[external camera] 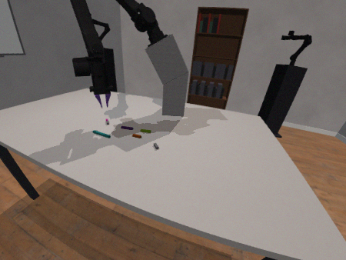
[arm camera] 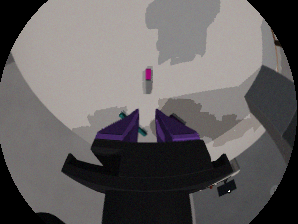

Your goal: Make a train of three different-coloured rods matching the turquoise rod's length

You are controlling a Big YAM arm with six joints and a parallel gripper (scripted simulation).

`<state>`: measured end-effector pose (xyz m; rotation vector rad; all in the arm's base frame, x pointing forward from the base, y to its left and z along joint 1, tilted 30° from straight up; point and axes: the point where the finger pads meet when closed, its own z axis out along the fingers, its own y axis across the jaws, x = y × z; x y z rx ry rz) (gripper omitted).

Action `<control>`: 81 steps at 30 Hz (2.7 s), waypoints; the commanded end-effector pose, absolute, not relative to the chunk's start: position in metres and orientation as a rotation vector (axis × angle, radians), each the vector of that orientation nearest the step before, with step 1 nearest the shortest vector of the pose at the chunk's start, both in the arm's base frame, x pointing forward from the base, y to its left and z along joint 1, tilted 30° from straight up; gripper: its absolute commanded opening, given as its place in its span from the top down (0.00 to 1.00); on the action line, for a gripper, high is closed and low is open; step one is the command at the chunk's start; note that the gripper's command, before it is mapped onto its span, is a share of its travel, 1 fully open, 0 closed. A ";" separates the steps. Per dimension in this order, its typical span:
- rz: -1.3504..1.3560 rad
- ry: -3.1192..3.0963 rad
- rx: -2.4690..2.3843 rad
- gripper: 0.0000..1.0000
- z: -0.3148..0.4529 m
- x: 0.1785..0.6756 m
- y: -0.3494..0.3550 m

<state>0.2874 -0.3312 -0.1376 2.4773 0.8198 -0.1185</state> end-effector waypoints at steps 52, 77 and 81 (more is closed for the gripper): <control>-0.328 1.604 2.124 0.00 -0.227 0.333 -0.204; -0.425 1.894 1.873 0.77 -0.257 0.332 -0.156; -0.440 1.906 1.882 0.77 -0.263 0.324 -0.154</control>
